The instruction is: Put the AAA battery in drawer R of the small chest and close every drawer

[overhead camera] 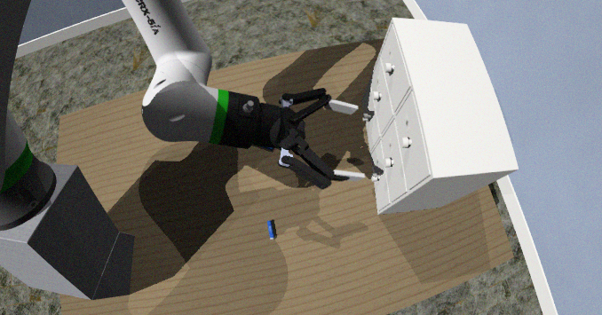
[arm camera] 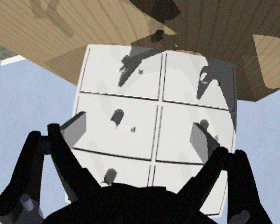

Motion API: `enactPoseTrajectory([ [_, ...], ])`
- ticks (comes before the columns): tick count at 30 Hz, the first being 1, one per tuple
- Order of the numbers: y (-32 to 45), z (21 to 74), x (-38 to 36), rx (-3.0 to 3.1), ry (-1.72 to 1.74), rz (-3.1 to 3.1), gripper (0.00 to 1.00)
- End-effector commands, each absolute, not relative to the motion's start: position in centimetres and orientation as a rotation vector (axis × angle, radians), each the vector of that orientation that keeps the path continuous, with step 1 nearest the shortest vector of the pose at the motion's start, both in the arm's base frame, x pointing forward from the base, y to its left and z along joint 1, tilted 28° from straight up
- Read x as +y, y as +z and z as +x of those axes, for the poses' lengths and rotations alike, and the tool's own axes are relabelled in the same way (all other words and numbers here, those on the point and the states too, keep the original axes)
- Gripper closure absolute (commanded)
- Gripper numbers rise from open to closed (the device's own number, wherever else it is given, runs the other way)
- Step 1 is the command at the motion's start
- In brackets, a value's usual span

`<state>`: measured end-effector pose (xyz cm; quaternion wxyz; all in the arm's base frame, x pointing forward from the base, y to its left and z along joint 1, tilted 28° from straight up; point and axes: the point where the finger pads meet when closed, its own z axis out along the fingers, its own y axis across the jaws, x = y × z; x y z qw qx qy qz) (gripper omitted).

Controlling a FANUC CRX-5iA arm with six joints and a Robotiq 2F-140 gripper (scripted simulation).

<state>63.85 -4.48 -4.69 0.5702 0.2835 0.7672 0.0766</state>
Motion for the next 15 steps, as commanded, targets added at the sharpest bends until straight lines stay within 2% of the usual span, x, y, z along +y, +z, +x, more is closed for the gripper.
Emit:
enactPoseTrajectory([
  [1, -5.4, 63.9, -5.1, 1.74, 0.214, 0.634, 0.0],
  [15, -10.1, 64.9, -2.9, 1.74, 0.214, 0.634, 0.0],
])
